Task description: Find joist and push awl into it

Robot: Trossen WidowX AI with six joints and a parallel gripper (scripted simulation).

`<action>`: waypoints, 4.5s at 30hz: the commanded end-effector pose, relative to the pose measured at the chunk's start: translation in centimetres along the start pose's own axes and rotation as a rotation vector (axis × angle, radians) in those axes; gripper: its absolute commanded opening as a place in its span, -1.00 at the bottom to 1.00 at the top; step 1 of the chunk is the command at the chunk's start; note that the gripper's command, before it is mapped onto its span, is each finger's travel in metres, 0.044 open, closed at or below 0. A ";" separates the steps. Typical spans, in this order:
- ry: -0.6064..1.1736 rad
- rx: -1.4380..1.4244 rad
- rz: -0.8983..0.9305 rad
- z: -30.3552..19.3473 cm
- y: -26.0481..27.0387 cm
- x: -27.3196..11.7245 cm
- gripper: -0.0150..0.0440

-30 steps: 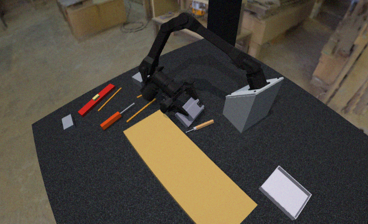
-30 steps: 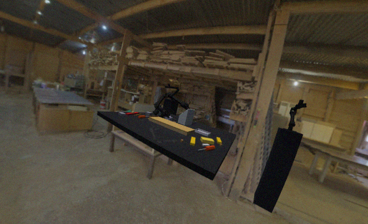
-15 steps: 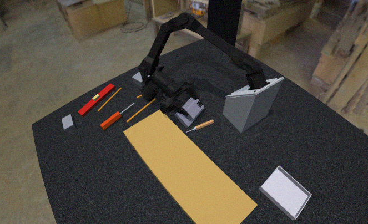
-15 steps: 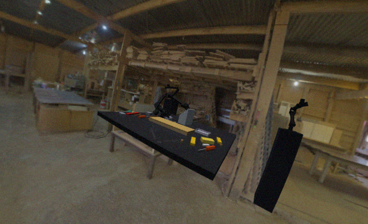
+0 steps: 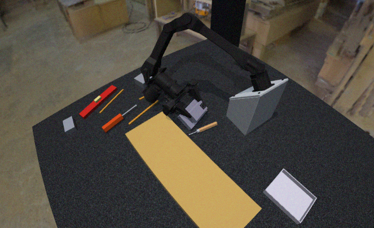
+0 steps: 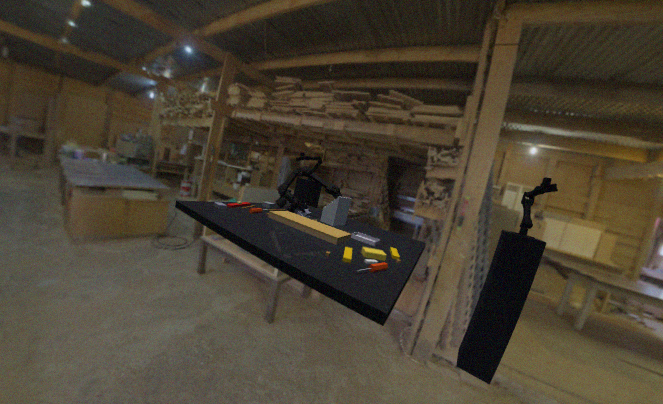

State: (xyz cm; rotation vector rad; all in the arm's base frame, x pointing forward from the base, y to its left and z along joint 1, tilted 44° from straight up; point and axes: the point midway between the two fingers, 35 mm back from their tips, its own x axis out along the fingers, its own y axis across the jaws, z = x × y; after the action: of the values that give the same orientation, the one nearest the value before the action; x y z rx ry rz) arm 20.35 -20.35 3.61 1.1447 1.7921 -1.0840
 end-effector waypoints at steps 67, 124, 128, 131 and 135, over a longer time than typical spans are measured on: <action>0.003 -0.001 -0.001 0.1 0.0 -0.2 1.00; -0.537 0.682 0.023 -3.8 0.7 -2.2 1.00; -0.754 1.007 0.174 -3.3 0.5 -1.6 1.00; -0.908 1.232 0.345 -3.0 0.3 -1.4 1.00; -1.044 1.366 0.523 -2.8 0.2 -1.4 1.00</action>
State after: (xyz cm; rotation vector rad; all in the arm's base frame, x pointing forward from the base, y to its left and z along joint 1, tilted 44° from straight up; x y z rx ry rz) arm 21.08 -17.51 6.35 1.0829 0.8892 -1.9311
